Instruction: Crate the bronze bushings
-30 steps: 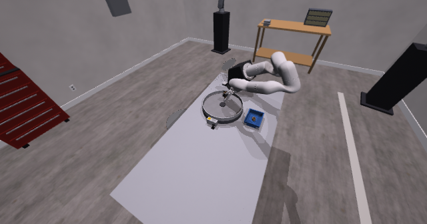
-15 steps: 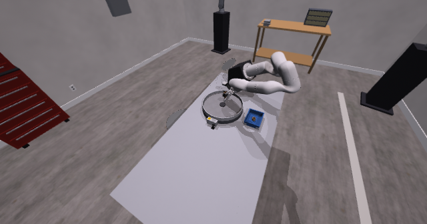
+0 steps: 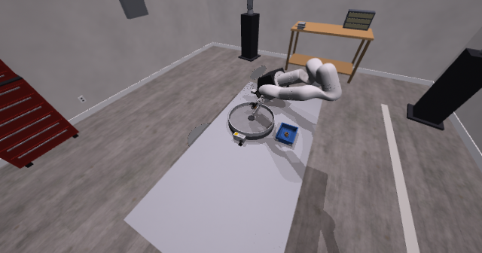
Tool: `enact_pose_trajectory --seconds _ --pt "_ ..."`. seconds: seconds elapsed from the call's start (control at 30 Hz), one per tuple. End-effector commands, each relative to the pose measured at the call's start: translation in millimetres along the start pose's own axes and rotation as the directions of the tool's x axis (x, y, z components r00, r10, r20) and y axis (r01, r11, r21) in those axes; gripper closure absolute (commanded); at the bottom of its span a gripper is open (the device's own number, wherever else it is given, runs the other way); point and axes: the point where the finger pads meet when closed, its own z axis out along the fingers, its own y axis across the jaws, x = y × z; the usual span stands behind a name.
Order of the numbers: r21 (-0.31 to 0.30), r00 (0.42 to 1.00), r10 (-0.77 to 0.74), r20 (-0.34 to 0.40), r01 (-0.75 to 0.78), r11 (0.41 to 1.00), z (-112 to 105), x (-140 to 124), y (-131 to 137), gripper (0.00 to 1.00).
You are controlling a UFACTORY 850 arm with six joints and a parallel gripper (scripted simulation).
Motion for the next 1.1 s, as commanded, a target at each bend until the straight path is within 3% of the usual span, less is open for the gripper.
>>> enact_pose_trajectory --seconds 0.0,1.07 --pt "0.003 1.000 0.000 0.002 0.000 1.000 -12.2 9.6 -2.4 1.00" --pt "0.003 1.000 0.000 0.002 0.000 1.000 -27.4 10.4 -2.8 1.00"
